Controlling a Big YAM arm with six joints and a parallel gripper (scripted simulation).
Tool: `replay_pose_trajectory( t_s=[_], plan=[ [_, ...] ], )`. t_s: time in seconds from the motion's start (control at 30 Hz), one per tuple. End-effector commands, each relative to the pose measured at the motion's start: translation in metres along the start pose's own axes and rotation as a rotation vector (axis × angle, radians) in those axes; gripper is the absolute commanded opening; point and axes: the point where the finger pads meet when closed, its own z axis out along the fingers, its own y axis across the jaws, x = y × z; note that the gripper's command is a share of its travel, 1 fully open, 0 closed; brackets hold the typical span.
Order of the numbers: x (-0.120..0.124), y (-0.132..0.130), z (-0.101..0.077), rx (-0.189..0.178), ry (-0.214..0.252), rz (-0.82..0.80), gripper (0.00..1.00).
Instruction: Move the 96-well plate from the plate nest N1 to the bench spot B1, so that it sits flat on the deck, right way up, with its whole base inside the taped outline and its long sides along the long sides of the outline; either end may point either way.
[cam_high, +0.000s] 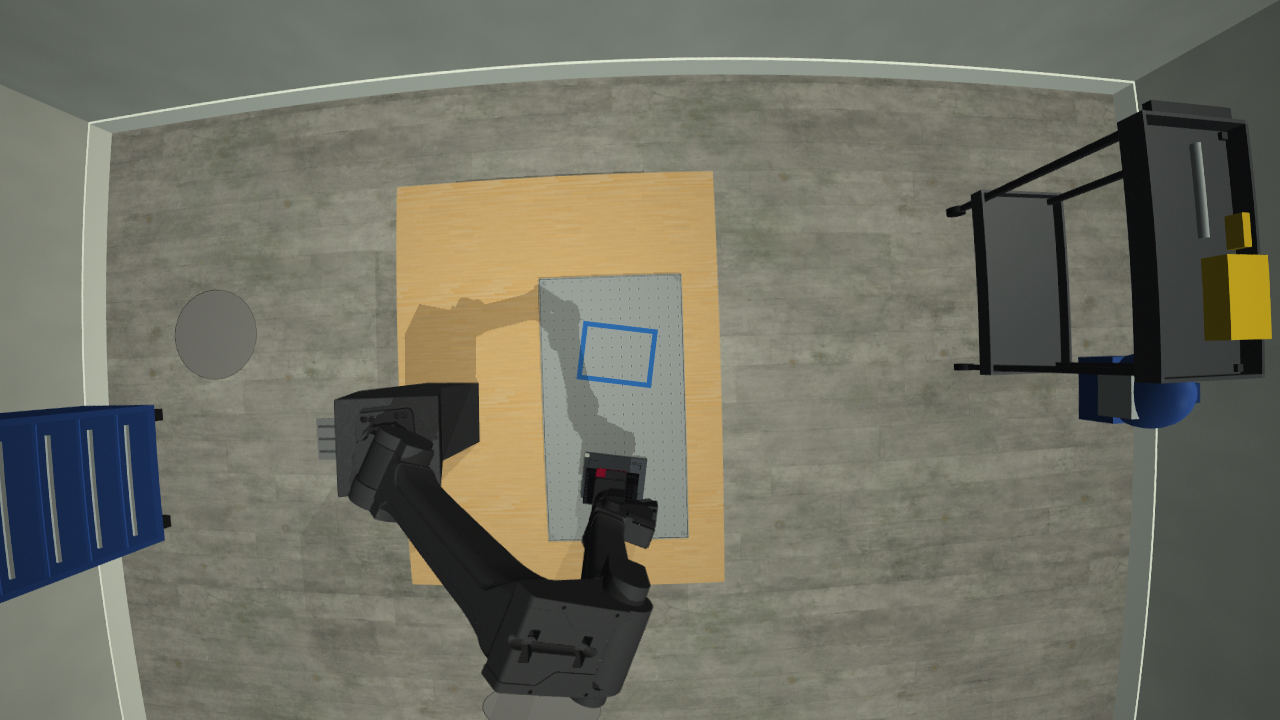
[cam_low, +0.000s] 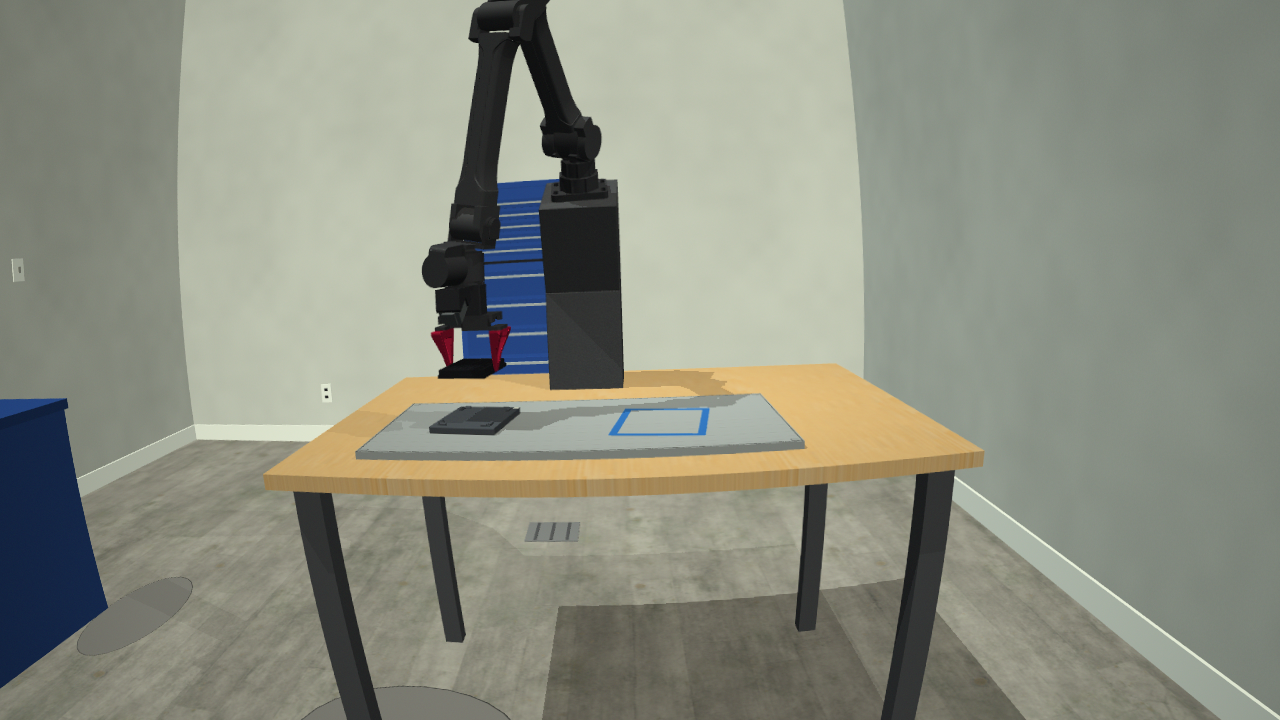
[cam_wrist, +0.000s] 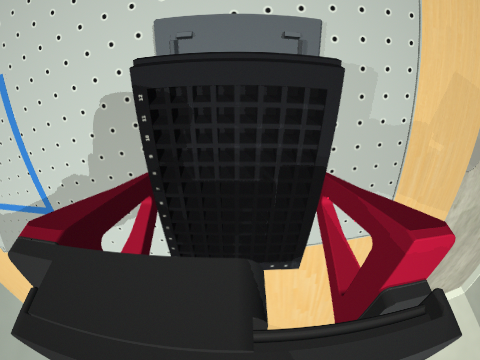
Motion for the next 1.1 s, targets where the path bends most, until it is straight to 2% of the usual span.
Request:
replay_pose_trajectory(
  t_s=[0.0,1.0,1.07],
  plan=[
    [-0.012,-0.006,-0.012,0.01,-0.031,-0.004,0.0],
    [-0.012,-0.006,-0.012,0.01,-0.031,-0.004,0.0],
    [-0.014,0.009,-0.011,0.008,-0.04,0.0,0.0]
  ],
)
